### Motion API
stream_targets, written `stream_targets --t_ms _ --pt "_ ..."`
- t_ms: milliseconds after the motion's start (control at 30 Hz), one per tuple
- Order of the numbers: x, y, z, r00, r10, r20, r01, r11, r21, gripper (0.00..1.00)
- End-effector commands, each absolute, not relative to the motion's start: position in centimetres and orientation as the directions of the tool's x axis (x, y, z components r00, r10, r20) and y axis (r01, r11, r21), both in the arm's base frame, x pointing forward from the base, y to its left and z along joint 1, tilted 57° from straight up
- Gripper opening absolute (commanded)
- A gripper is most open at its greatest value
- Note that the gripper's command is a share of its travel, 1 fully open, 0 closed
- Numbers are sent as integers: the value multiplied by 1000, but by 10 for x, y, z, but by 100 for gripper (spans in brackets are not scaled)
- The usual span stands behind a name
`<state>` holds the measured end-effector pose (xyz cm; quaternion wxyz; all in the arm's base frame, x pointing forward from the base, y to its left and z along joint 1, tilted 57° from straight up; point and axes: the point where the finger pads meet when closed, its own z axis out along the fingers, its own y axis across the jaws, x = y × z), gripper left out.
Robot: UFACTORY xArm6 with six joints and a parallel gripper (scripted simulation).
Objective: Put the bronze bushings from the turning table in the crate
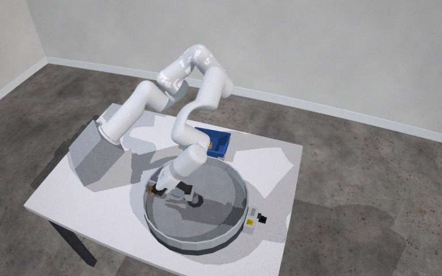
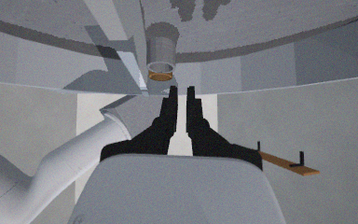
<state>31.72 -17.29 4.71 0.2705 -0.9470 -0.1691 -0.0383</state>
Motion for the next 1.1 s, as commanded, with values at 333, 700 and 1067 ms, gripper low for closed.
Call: stream_targets --t_ms 333,700,1067 --pt "312 -173 50 935 323 146 350 -777 -523 11" --pt "293 -194 68 934 326 144 351 -775 -525 11" --pt "293 -194 68 934 326 144 351 -775 -525 11"
